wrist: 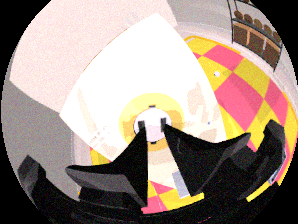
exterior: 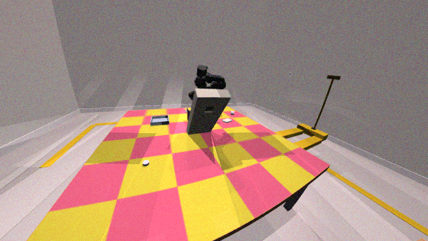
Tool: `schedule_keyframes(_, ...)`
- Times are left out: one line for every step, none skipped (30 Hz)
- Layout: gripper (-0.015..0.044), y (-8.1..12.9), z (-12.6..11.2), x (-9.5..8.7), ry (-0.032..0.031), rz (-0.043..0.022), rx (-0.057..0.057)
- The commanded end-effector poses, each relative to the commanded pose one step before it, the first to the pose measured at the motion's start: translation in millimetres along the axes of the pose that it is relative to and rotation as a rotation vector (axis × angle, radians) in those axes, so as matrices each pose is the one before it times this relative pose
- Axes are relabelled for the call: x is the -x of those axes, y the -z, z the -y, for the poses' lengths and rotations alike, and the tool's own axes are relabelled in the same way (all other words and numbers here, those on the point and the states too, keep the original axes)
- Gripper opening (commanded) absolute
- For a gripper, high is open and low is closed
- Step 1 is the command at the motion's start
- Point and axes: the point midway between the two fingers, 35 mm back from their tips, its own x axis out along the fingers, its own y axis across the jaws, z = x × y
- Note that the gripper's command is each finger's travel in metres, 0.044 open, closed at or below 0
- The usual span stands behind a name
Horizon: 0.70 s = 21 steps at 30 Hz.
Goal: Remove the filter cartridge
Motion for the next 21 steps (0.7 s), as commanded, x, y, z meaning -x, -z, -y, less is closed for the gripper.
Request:
schedule_keyframes(0.0099, -1.39, -0.6, 0.15, 0.00339, 0.00321, -0.0014)
schedule_keyframes(0.0099, -0.13, -0.19, 0.0, 0.0, 0.0, 0.0)
schedule_keyframes(0.0099, -0.08, -0.12, 0.0, 0.0, 0.0, 0.0)
schedule_keyframes(0.0099, -0.12, -0.18, 0.0, 0.0, 0.0, 0.0)
schedule_keyframes(0.0099, -0.07, -0.11, 0.0, 0.0, 0.0, 0.0)
schedule_keyframes(0.0099, -0.11, -0.15, 0.0, 0.0, 0.0, 0.0)
schedule_keyframes(0.0099, -0.07, -0.09, 0.0, 0.0, 0.0, 0.0)
schedule_keyframes(0.0099, -0.09, -0.12, 0.0, 0.0, 0.0, 0.0)
schedule_keyframes(0.0099, -0.05, -0.08, 0.0, 0.0, 0.0, 0.0)
schedule_keyframes(0.0099, -0.07, -0.09, 0.0, 0.0, 0.0, 0.0)
schedule_keyframes(0.0099, -0.04, -0.06, 0.0, 0.0, 0.0, 0.0)
schedule_keyframes(0.0099, -0.07, -0.1, 0.0, 0.0, 0.0, 0.0)
schedule_keyframes(0.0099, 0.0, 0.0, 0.0, 0.0, 0.0, 0.0)
schedule_keyframes(0.0099, 0.0, 0.0, 0.0, 0.0, 0.0, 0.0)
schedule_keyframes(0.0099, 0.0, 0.0, 0.0, 0.0, 0.0, 0.0)
schedule_keyframes(0.0099, 0.0, -0.01, -0.24, -0.00002, 0.0, 0.0)
schedule_keyframes(0.0099, -0.01, -0.03, -0.71, -0.00005, 0.00001, 0.0)
schedule_keyframes(0.0099, 0.0, -0.04, -0.95, -0.00008, 0.00002, 0.0)
schedule_keyframes(0.0099, 0.0, -0.04, -0.8, -0.00008, 0.00002, 0.0)
schedule_keyframes(0.0099, 0.06, 0.14, -0.3, 0.00004, 0.0, 0.0)
schedule_keyframes(0.0099, 0.0, 0.0, 0.0, 0.0, 0.0, 0.0)
